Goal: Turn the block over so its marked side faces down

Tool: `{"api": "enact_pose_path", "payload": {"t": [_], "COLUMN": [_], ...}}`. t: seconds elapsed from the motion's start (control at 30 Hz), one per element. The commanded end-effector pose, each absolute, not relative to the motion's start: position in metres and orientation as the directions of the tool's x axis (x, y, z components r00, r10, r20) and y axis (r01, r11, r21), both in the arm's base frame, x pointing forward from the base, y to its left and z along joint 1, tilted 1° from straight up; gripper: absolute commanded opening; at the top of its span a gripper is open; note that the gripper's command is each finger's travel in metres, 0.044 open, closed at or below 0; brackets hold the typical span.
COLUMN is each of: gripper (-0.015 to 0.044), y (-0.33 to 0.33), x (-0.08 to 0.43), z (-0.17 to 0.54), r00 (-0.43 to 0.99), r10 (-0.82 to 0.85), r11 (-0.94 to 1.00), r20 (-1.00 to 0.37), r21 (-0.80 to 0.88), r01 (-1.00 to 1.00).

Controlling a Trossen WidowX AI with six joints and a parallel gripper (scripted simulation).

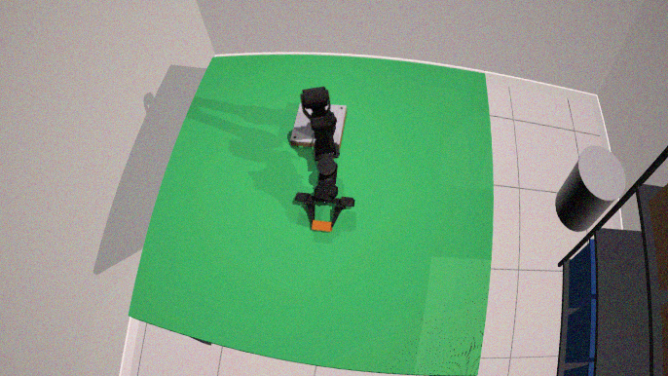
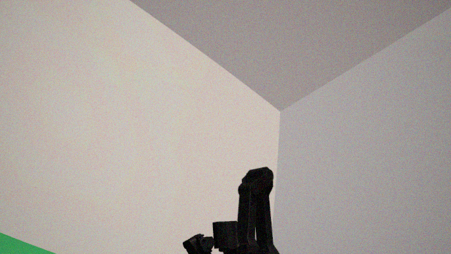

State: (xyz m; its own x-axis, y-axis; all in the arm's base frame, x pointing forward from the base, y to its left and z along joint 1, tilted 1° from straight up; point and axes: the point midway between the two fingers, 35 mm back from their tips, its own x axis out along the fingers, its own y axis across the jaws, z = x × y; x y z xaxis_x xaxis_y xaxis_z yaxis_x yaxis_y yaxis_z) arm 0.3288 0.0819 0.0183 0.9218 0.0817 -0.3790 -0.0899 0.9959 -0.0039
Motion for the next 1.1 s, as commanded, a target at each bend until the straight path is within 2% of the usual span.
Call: {"api": "enact_pose_path", "payload": {"t": [0.0,0.13,1.07], "gripper": [0.0341,0.0440,0.0440], "y": [0.0814,0.0814,0.0814], "x": [0.3291,0.3291,0.3291], "z": [0.0192,0.0192,0.0192], "r00": [0.924,0.924,0.924], "r10": [0.078,0.078,0.078], "r11": [0.996,0.996,0.996], "r20": [-0.375,-0.375,-0.375], "r21": [-0.008,-0.008,-0.008], "r01": [-0.087,-0.087,-0.087]}}
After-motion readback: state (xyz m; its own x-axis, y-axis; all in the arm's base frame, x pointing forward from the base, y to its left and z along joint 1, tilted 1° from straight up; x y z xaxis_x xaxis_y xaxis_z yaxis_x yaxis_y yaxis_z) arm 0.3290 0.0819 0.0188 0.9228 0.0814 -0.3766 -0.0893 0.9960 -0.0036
